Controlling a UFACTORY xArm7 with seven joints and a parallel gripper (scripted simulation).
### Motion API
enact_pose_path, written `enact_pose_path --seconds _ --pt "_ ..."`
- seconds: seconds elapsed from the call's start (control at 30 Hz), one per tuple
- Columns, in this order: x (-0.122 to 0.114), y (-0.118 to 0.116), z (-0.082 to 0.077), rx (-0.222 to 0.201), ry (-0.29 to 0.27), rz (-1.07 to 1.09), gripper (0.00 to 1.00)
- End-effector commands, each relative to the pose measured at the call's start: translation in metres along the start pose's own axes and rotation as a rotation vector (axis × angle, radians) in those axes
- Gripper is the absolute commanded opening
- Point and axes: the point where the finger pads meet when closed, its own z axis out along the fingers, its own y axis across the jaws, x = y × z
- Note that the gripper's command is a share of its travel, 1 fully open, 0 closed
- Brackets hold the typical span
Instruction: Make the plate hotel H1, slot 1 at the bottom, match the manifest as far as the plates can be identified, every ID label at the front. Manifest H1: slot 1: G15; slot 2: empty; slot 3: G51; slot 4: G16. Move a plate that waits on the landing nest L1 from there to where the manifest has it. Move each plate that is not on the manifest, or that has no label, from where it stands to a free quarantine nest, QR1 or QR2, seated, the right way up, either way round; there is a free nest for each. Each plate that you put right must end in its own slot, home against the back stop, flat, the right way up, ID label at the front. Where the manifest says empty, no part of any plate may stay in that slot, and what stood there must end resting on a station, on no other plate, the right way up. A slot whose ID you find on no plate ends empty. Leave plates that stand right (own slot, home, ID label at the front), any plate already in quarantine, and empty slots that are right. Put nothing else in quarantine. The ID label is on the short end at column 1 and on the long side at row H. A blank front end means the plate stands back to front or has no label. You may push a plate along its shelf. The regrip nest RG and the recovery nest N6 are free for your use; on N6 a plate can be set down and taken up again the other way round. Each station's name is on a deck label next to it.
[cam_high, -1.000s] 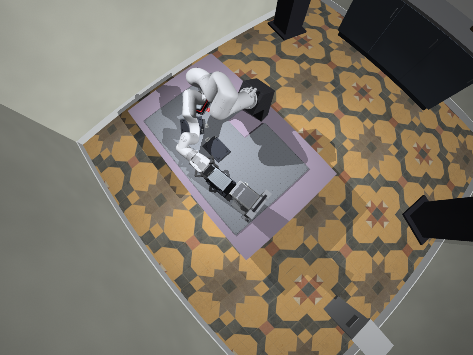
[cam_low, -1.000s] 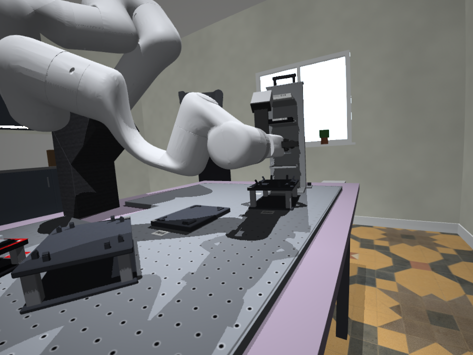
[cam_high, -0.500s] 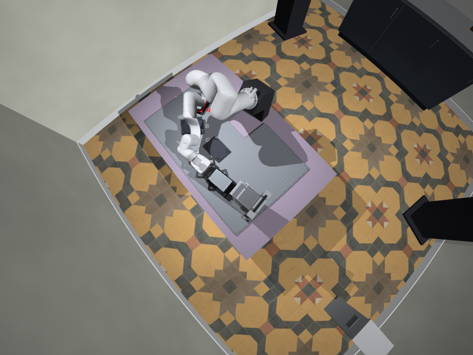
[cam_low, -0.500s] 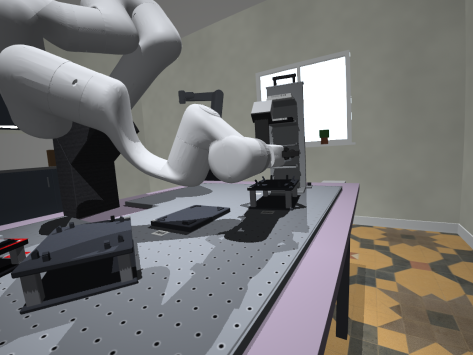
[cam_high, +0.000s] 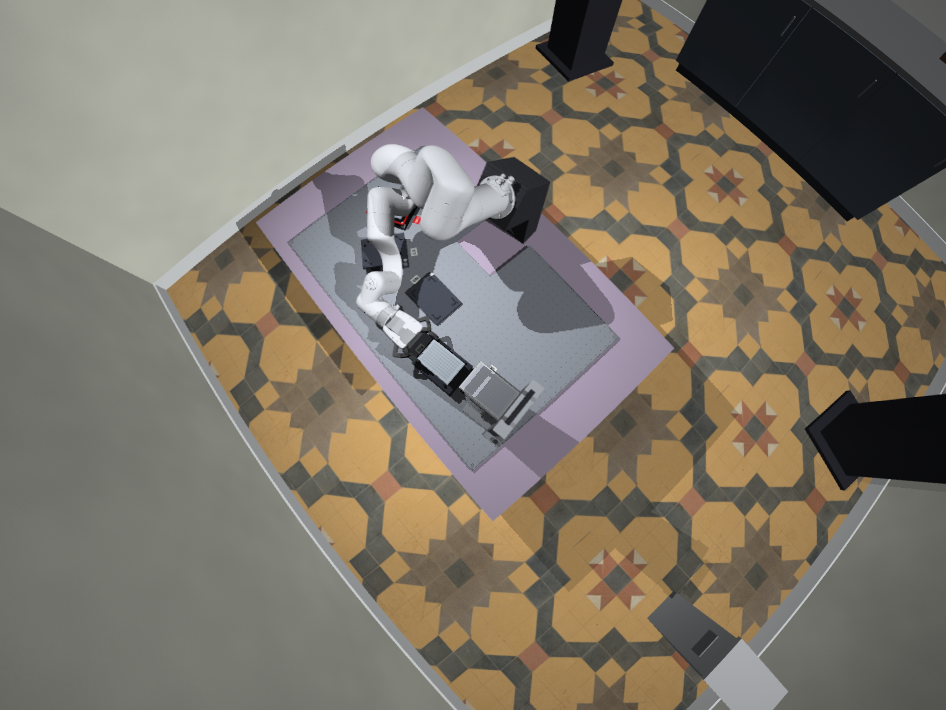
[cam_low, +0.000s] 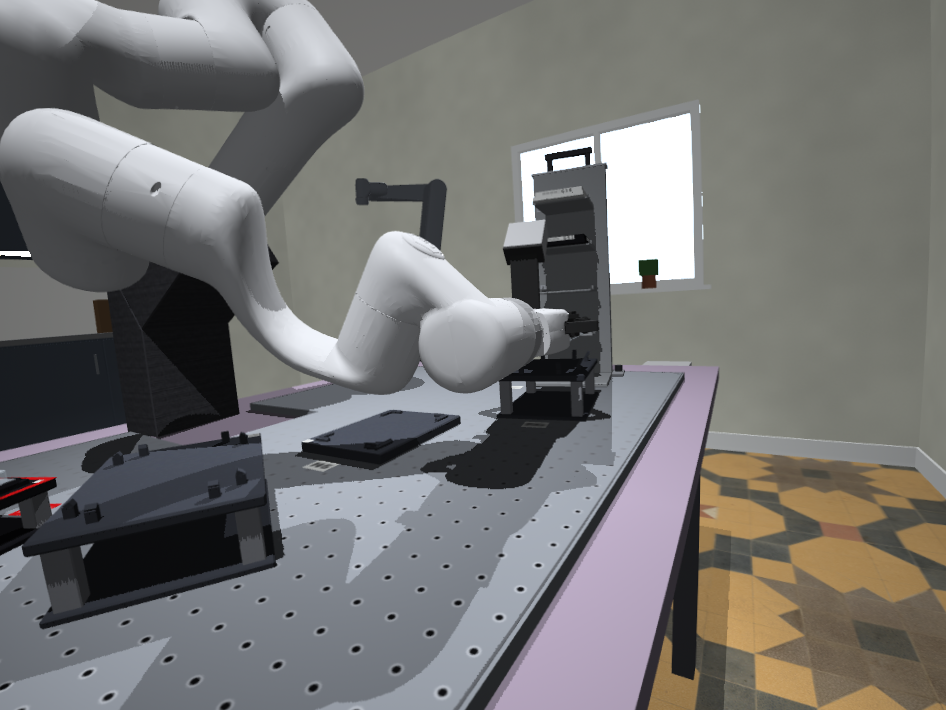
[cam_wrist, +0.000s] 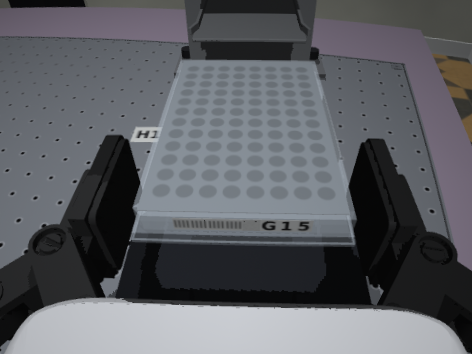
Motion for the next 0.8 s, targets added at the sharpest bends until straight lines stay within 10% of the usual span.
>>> enact_pose_path --seconds 0.0,0.77 --pt "-0.003 0.000 0.000 0.001 0.000 -0.002 0.00" --pt "-0.003 0.000 0.015 0.001 0.000 -0.002 0.00"
